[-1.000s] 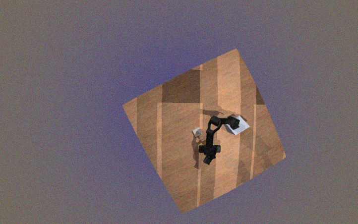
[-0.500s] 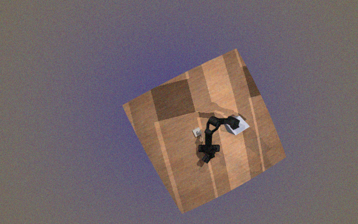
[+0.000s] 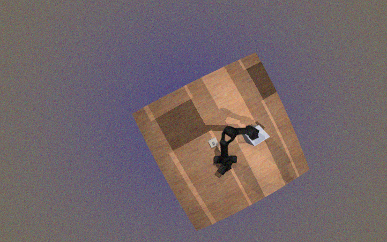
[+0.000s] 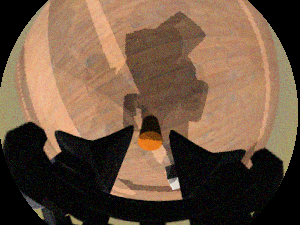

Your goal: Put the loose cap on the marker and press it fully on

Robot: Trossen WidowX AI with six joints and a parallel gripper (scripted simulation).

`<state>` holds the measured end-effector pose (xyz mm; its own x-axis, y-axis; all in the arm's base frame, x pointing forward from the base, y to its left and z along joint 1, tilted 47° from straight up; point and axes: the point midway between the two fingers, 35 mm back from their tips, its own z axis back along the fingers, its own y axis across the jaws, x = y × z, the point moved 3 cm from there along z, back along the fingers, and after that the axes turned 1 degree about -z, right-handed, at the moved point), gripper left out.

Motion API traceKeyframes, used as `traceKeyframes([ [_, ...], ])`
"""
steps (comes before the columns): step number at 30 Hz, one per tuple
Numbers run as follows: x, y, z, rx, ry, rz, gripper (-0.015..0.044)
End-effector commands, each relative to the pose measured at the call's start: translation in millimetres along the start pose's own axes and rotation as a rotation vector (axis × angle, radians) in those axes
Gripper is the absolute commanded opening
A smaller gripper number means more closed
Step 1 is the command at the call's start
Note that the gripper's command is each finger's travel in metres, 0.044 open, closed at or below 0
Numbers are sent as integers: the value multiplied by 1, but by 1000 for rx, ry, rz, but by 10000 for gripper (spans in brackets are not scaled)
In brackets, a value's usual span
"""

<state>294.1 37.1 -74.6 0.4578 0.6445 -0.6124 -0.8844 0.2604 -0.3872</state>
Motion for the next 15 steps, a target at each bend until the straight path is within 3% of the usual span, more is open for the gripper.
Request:
traceKeyframes([
  [1,-1,1,-7,-2,5,8,242],
  [9,-2,2,-17,-2,7,8,242],
  [13,-2,2,-17,-2,6,8,137],
  [15,-2,2,-17,-2,6,8,123],
])
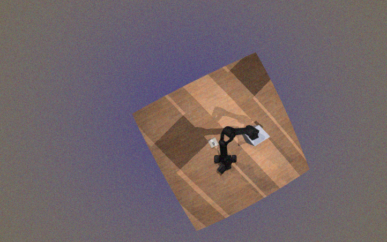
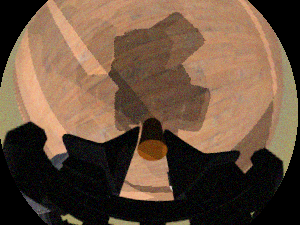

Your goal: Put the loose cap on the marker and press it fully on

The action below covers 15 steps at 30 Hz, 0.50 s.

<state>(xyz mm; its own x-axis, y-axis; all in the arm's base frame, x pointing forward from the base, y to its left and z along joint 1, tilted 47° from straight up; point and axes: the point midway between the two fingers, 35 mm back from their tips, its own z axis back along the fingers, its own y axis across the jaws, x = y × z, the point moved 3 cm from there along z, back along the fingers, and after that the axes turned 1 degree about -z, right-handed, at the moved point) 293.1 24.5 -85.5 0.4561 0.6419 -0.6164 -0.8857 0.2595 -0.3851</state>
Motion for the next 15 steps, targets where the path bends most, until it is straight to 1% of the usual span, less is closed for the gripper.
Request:
traceKeyframes([
  [1,0,0,-1,-3,2,6,117],
  [7,0,0,-1,-3,2,6,77],
  [10,0,0,3,-3,1,6,0],
  [15,1,-1,18,-2,-1,6,0],
])
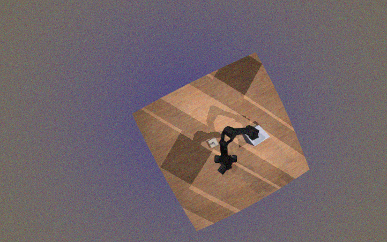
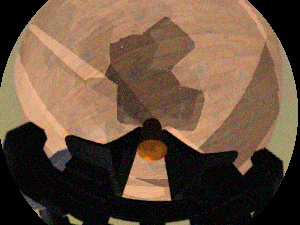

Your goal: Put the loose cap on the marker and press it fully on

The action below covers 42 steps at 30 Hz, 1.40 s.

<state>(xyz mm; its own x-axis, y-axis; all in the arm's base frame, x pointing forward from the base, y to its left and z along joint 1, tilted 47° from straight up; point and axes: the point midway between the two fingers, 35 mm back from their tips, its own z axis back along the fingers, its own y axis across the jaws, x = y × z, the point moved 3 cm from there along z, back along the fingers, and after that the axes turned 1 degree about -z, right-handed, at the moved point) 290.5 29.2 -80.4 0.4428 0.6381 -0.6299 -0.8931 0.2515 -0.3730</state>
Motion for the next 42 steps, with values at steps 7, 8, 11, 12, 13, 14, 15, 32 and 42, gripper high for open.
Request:
traceKeyframes([
  [7,3,-2,31,-5,-13,-10,0],
  [8,3,-2,34,-5,-13,-10,0],
  [11,2,-2,43,-5,-12,-10,0],
  [12,2,-2,46,-5,-12,-10,0],
  [13,2,-1,49,-5,-12,-10,0],
  [14,2,-1,51,-5,-12,-10,0],
  [15,1,-1,53,-5,-12,-10,0],
  [32,-37,-44,73,3,-19,-8,0],
  [42,-70,-70,85,1,-18,-8,0],
])
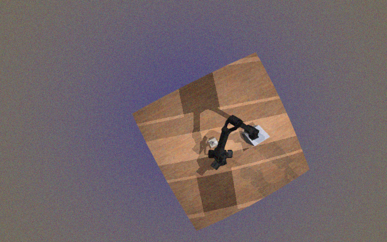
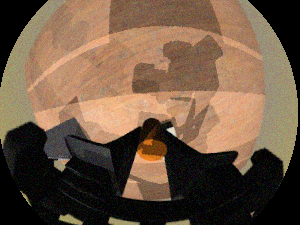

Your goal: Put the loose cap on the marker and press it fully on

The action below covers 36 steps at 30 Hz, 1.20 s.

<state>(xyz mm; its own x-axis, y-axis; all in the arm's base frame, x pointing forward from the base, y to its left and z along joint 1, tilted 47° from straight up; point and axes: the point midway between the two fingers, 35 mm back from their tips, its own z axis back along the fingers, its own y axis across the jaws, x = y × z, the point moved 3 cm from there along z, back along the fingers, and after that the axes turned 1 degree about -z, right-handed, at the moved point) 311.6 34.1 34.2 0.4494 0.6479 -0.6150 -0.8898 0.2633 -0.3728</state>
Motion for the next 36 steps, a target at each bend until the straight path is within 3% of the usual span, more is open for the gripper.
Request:
traceKeyframes([
  [1,-14,-12,7,-8,-1,0,0],
  [15,-65,-39,24,-15,10,-1,0],
  [36,-65,-40,2,-15,9,-1,0],
])
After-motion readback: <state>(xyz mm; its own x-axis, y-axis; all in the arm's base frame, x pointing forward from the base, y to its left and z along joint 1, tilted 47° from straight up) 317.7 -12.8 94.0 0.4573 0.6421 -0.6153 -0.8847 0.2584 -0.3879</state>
